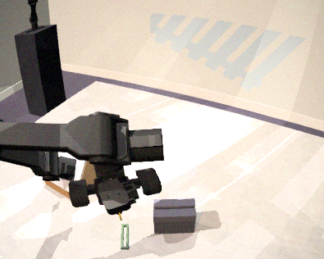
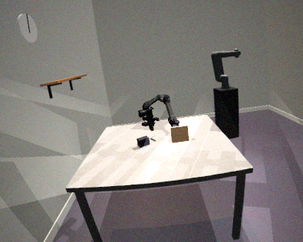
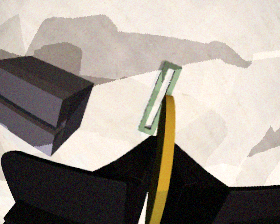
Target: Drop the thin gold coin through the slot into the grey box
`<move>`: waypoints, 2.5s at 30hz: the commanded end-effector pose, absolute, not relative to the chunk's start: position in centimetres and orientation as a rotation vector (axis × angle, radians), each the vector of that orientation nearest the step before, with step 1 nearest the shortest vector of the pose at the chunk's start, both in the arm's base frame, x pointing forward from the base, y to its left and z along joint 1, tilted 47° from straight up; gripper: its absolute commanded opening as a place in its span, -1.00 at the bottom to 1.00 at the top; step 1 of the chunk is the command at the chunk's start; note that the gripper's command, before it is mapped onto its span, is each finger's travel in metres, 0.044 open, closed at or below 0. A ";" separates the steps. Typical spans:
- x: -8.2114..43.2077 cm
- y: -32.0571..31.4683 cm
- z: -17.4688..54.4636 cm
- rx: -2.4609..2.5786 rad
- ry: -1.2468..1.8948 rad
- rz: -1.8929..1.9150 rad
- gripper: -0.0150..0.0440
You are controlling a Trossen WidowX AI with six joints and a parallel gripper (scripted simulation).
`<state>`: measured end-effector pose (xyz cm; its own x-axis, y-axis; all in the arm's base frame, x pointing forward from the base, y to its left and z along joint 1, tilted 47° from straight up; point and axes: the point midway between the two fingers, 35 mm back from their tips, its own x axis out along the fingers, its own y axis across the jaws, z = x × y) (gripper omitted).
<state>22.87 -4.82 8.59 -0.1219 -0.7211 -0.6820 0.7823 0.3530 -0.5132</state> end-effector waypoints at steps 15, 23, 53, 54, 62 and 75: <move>23.0 -4.7 8.5 -0.370 1.448 -0.909 -0.49; 23.0 -4.7 8.5 -0.575 1.577 -0.709 -0.49; 25.8 -3.5 7.4 -0.863 1.728 -0.393 -0.49; 26.0 -3.4 7.3 -0.863 1.727 -0.393 -0.49; 27.6 -2.7 6.4 -0.862 1.726 -0.393 -0.49; 30.0 -1.4 4.6 -0.861 1.725 -0.393 -0.49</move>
